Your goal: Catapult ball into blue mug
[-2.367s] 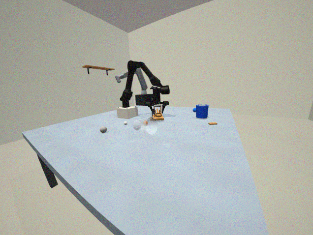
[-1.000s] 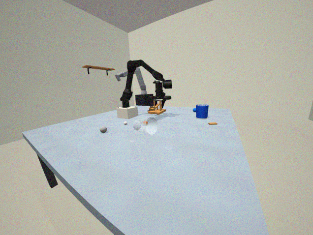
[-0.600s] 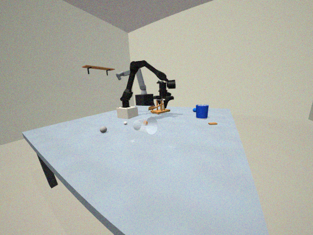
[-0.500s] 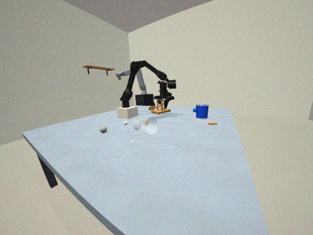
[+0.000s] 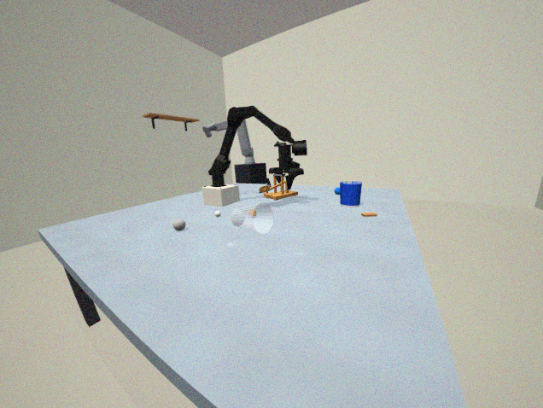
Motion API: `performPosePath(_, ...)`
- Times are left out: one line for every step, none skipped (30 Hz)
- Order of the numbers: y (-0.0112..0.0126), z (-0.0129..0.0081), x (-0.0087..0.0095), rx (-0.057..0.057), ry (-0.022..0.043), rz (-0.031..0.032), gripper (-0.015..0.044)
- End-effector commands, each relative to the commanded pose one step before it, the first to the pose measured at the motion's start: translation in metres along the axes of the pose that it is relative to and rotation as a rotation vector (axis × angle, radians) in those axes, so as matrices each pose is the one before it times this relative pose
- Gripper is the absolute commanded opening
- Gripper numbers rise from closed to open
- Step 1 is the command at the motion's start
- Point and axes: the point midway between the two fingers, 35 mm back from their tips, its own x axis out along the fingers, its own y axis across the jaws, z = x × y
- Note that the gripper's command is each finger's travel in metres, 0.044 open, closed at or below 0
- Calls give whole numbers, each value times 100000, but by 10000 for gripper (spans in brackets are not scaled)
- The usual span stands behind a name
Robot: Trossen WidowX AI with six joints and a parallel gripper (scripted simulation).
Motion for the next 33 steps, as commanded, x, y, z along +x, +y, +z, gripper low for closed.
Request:
performPosePath(-123,-55,548,663,320,-717,0)
performPosePath(-5,3,165,1,0,0,0)
performPosePath(-4,3,165,1,0,0,0)
performPosePath(-3,2,165,1,0,0,0)
performPosePath(-3,1,165,1,0,1,0)
performPosePath(-2,1,164,1,0,1,0)
performPosePath(-1,0,164,1,0,1,0)
performPosePath(-1,0,164,1,0,1,0)
performPosePath(0,-1,164,1,0,1,0)
performPosePath(1,-1,164,1,0,1,0)
performPosePath(1,-2,164,1,1,1,0)
performPosePath(2,-2,163,1,1,1,0)
performPosePath(3,-3,163,1,1,1,0)
performPosePath(4,-3,163,1,1,1,0)
performPosePath(4,-4,163,1,1,1,0)
performPosePath(5,-4,163,1,1,1,0)
performPosePath(6,-5,163,1,1,1,0)
performPosePath(6,-5,162,1,1,1,0)
performPosePath(7,-6,162,1,1,1,0)
performPosePath(8,-7,162,1,1,2,0)
performPosePath(8,-7,162,1,1,2,0)
performPosePath(81,58,-401,-568,-232,827,0)
performPosePath(0,0,0,0,0,0,0)
performPosePath(0,0,0,0,0,0,0)
performPosePath(0,0,0,0,0,0,0)
performPosePath(0,0,0,0,0,0,0)
performPosePath(0,0,0,0,0,0,0)
performPosePath(0,0,0,0,0,0,26)
performPosePath(0,0,0,0,0,0,53)
performPosePath(0,0,0,0,0,0,79)
performPosePath(0,0,0,0,0,0,105)
performPosePath(0,0,0,0,0,0,131)
performPosePath(0,0,0,0,0,0,157)
